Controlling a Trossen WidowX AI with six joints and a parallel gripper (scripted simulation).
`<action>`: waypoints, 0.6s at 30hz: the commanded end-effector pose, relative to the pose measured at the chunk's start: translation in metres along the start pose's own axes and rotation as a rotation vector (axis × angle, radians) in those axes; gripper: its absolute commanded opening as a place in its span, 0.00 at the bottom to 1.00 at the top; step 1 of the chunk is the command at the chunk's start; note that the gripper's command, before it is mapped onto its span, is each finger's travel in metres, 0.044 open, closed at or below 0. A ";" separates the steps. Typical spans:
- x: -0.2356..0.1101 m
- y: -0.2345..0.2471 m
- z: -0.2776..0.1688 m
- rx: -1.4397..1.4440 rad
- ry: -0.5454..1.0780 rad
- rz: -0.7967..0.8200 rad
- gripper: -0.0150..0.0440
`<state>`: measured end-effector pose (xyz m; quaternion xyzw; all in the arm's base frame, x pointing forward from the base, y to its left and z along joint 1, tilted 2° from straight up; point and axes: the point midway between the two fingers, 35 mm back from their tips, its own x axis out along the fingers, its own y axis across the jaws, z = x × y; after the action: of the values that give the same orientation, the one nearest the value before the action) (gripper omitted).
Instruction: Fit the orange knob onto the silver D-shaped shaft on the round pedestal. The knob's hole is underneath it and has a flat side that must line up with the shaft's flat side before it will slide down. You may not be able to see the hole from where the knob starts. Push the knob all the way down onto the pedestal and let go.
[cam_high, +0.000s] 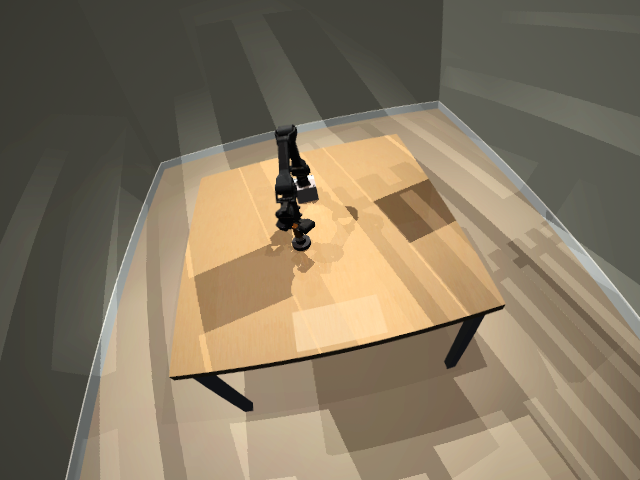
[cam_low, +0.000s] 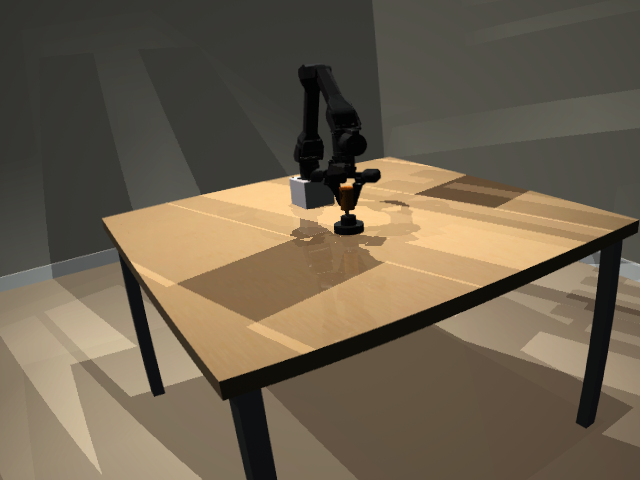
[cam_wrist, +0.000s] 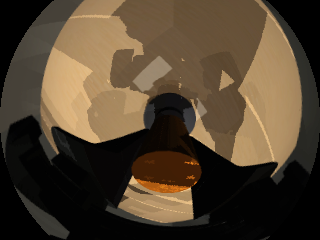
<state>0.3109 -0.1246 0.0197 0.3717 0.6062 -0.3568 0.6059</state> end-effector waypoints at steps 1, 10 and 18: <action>0.001 0.000 0.000 0.030 -0.004 -0.001 0.25; 0.002 -0.001 -0.001 0.030 -0.004 -0.001 0.25; 0.003 -0.001 0.000 0.030 -0.004 -0.001 0.25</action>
<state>0.3097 -0.1240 0.0166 0.3798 0.6011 -0.3649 0.6011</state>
